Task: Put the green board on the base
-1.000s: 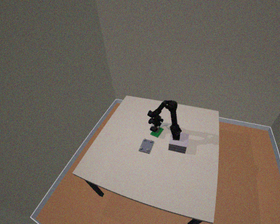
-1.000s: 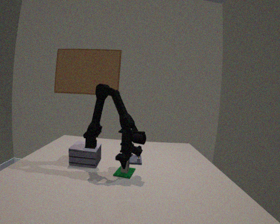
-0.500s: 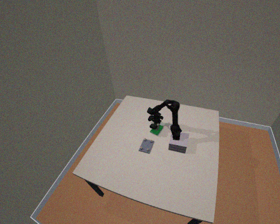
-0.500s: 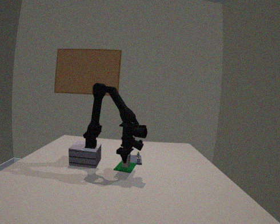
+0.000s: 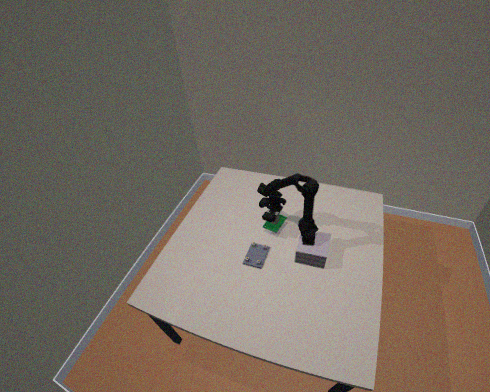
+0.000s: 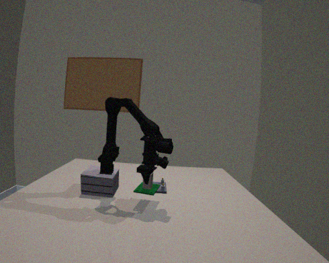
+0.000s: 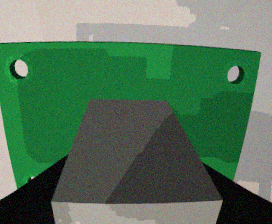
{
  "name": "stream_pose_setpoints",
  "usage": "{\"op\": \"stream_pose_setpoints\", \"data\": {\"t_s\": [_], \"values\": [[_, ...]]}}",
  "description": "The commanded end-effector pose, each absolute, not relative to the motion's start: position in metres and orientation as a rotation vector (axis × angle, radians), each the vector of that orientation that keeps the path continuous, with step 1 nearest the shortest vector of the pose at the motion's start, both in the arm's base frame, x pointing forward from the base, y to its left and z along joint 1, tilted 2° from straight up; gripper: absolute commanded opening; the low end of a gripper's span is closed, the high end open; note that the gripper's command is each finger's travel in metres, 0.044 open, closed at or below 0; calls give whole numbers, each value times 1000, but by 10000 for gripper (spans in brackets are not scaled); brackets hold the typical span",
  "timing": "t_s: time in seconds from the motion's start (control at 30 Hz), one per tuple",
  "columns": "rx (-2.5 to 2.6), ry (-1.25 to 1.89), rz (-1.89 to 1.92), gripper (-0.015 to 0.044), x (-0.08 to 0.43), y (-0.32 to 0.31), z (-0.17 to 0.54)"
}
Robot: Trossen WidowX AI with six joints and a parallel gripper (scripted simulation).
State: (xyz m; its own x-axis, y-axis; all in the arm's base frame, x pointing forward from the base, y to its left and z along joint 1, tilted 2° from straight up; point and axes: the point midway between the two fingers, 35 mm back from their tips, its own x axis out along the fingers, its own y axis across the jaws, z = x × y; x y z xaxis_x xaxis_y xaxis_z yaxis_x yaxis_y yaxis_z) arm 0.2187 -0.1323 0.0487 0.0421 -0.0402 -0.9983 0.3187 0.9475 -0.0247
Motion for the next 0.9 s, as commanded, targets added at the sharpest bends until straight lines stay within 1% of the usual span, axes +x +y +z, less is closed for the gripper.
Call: {"op": "stream_pose_setpoints", "data": {"t_s": [0.0, 0.87], "values": [[223, 1500, -268, 0, 219, -131, 60], [190, 1506, -223, 0, 249, -88, 62]]}}
